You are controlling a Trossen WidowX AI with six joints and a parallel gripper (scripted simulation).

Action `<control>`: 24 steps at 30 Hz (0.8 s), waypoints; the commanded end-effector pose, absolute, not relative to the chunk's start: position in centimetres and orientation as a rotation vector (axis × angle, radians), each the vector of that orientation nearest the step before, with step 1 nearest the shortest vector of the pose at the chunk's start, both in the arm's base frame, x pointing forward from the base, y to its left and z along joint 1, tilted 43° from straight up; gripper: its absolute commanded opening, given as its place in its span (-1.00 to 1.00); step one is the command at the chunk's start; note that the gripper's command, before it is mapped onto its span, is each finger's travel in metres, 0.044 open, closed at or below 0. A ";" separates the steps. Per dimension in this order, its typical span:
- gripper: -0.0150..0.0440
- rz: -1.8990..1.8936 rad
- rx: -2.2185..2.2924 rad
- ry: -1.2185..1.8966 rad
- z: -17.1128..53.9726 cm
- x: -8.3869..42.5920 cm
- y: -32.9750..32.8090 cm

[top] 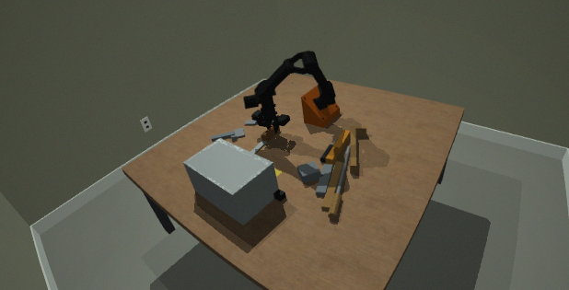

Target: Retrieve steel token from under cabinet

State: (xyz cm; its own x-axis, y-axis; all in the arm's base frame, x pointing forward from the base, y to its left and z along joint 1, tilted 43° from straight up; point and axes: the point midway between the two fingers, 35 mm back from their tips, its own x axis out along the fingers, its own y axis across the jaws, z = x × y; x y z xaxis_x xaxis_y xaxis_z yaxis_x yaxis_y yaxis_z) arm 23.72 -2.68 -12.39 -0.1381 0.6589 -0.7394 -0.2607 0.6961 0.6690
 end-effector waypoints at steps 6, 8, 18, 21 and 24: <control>-0.49 0.810 0.356 1.498 -11.5 23.8 -2.2; -0.49 0.810 0.357 1.498 -11.4 23.8 -2.0; -0.40 0.809 0.360 1.504 -10.9 23.4 -1.4; -0.14 0.817 0.352 1.519 -11.1 23.2 -1.3; 0.13 0.818 0.348 1.521 -11.1 23.2 -1.3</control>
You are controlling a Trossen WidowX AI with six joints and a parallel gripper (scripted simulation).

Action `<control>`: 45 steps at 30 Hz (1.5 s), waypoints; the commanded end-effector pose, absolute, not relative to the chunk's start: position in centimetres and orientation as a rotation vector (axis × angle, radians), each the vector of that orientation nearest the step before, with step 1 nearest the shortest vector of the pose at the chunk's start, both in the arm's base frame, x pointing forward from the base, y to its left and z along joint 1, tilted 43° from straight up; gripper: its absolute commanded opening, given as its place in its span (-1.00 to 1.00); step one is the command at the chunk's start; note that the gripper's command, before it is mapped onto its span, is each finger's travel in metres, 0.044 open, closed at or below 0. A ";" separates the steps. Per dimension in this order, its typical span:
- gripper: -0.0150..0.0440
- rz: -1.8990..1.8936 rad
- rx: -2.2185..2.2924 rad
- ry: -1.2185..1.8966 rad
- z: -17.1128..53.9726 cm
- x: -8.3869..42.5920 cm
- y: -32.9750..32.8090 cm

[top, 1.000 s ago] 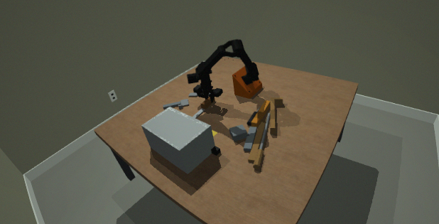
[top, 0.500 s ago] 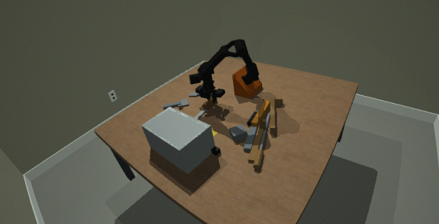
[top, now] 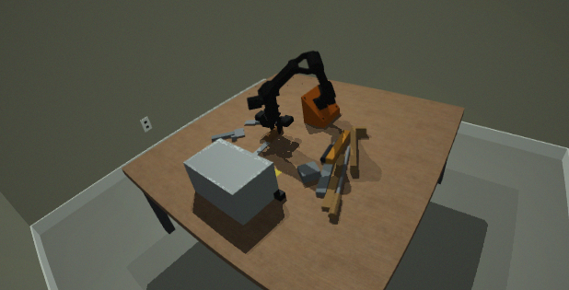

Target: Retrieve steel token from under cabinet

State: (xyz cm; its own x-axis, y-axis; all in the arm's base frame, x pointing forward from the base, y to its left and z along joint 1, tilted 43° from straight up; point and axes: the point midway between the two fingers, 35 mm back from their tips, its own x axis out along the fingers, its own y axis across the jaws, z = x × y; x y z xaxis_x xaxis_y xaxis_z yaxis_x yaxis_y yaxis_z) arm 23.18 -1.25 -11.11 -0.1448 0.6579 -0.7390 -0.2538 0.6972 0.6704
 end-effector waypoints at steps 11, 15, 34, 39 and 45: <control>0.42 0.812 0.356 1.497 -11.0 23.2 -1.4; 0.42 0.809 0.360 1.499 -11.1 23.2 -1.4; -0.11 0.806 0.356 1.501 -11.2 23.0 -1.4; -0.49 0.806 0.356 1.501 -11.2 23.0 -1.4; -0.49 0.805 0.358 1.502 -11.1 23.4 -1.3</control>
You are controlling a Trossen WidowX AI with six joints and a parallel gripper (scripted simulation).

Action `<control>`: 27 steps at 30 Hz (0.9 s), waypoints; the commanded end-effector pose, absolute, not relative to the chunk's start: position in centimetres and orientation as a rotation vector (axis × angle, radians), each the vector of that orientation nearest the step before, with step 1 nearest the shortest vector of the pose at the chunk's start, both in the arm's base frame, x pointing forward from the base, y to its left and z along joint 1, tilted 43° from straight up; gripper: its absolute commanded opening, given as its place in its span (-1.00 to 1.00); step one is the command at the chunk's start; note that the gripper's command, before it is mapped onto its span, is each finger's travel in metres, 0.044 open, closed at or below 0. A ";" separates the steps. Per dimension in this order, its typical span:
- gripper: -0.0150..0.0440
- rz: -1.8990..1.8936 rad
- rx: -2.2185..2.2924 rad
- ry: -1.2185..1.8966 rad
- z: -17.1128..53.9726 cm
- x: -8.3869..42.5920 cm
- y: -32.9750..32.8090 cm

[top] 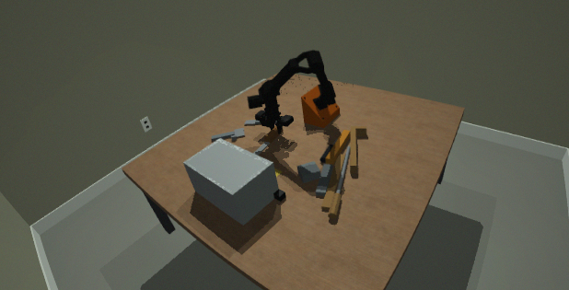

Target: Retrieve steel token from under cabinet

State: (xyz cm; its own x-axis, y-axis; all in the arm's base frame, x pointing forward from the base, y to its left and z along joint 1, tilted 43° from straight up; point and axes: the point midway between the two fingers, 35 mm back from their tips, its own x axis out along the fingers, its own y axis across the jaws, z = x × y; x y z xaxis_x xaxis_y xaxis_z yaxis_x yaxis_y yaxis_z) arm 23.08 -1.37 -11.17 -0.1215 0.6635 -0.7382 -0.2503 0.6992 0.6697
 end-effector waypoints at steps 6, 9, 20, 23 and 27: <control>-0.49 0.803 0.363 1.503 -11.1 24.2 -1.1; -0.49 0.802 0.364 1.503 -11.0 24.7 -1.0; -0.49 0.800 0.368 1.503 -10.9 26.2 -0.5; -0.49 0.800 0.368 1.503 -10.8 26.6 -0.4; -0.49 0.800 0.369 1.503 -10.8 27.1 -0.3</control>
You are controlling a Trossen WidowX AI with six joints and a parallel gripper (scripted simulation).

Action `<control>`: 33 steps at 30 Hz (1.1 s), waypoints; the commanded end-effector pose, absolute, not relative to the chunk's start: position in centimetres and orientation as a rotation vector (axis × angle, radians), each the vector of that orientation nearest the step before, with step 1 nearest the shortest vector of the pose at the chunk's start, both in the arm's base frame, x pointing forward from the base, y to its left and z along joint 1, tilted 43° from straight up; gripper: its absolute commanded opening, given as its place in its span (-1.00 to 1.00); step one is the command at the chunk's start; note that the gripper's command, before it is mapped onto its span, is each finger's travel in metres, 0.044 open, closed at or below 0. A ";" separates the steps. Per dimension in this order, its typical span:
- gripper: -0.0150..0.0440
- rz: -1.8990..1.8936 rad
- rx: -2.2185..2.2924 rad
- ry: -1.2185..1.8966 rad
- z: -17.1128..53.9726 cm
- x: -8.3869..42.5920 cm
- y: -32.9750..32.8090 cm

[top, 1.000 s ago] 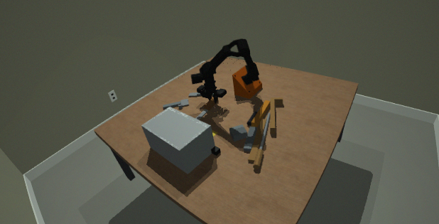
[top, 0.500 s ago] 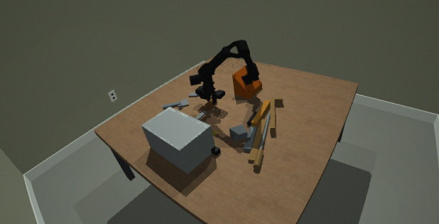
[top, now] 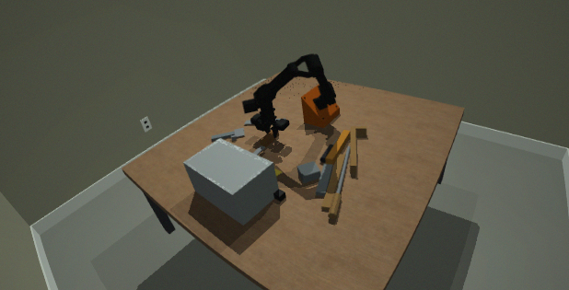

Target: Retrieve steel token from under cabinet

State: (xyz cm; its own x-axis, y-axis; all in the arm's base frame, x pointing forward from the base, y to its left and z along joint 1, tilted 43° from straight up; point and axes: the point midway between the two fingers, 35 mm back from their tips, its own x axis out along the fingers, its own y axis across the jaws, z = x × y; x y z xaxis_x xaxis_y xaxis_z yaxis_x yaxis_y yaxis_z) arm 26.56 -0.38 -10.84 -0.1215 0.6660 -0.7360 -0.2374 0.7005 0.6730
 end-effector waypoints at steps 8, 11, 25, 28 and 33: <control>-0.49 0.800 0.369 1.502 -10.7 28.2 0.0; -0.49 0.800 0.369 1.502 -10.6 28.6 0.1; -0.49 0.800 0.370 1.501 -10.5 30.3 0.6; -0.49 0.800 0.370 1.501 -10.4 30.6 0.7; -0.49 0.801 0.370 1.501 -10.4 31.2 0.9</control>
State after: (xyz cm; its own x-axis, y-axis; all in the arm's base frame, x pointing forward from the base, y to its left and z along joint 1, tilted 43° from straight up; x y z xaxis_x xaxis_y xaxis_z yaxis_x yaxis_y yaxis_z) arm 30.69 0.75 -10.44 -0.1203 0.6671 -0.7352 -0.2367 0.6999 0.6739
